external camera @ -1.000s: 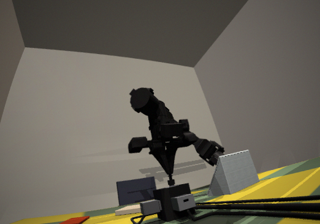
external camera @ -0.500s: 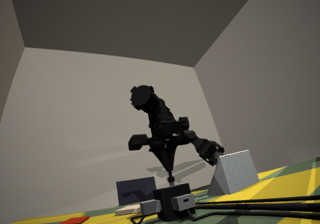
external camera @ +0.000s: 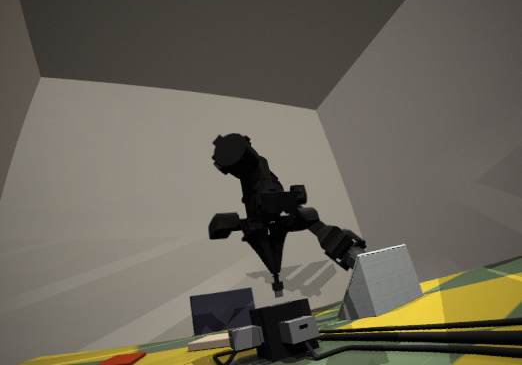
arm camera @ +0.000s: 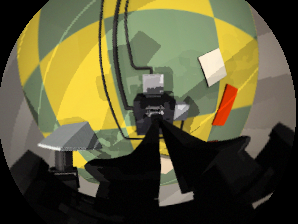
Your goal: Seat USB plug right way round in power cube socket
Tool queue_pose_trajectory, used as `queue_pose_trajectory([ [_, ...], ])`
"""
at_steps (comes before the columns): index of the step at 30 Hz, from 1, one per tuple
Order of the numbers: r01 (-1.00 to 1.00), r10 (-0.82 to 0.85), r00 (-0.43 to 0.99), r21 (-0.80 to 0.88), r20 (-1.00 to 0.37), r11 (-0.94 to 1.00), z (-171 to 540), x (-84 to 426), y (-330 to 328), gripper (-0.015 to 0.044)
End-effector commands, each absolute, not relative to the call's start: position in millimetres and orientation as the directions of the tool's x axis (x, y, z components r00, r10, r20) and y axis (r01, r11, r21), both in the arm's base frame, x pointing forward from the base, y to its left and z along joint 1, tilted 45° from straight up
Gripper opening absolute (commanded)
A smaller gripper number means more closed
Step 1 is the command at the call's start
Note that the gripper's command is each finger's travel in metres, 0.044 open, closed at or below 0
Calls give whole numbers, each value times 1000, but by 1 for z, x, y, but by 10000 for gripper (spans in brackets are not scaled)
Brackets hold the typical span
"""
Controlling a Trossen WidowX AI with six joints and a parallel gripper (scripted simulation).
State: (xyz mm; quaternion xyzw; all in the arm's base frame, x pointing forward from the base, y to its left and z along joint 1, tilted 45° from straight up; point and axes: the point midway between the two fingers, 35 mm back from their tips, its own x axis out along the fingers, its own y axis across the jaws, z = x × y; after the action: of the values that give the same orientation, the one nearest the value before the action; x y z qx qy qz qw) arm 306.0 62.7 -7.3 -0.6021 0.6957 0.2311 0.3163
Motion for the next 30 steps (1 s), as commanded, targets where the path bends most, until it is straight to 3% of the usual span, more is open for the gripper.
queue_pose_trajectory([
  [1, -983, -686, -73, -65, -724, 174, -5, 308, 66, 0],
  [18, -981, -689, -74, -73, -721, 182, 0, 308, 71, 0],
  [30, -891, -691, -74, -263, -719, 369, 0, 307, 70, 0],
])
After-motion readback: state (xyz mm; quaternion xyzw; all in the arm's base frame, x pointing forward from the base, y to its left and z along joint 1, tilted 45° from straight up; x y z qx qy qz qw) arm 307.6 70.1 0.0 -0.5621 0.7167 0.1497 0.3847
